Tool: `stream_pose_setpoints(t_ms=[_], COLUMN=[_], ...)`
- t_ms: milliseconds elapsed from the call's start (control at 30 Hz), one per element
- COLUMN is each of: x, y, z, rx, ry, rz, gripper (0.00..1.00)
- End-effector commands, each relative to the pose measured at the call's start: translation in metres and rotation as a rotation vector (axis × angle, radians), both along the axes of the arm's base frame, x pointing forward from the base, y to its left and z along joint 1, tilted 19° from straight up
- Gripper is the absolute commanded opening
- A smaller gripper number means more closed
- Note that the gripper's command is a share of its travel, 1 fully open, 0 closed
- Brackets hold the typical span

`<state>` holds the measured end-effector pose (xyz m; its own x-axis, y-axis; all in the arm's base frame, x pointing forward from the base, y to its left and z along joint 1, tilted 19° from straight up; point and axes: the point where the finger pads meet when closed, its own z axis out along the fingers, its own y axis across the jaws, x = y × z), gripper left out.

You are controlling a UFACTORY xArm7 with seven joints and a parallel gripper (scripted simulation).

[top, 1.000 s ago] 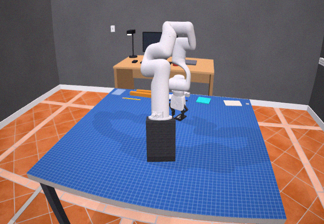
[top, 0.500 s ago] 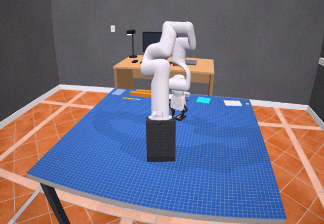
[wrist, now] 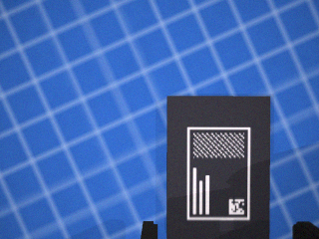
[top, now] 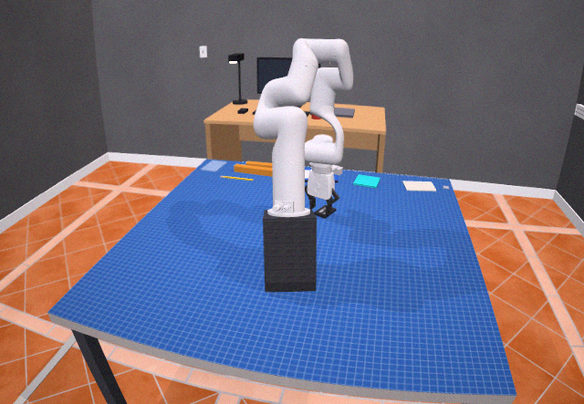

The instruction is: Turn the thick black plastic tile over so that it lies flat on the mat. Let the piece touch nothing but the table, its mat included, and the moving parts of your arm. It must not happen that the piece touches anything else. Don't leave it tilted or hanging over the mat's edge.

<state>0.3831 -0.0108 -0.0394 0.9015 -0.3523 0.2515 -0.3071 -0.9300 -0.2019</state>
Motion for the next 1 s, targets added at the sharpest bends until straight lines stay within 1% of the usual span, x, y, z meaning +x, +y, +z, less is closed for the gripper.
stream_pose_setpoints(t_ms=[0, 967], x=[0.0006, 0.0024], y=[-0.0003, 0.0003], z=[0.0006, -0.0048], rx=[-0.001, -0.001], ry=[-0.002, -0.002], rz=[0.0, 0.0], gripper=[0.76, 0.76])
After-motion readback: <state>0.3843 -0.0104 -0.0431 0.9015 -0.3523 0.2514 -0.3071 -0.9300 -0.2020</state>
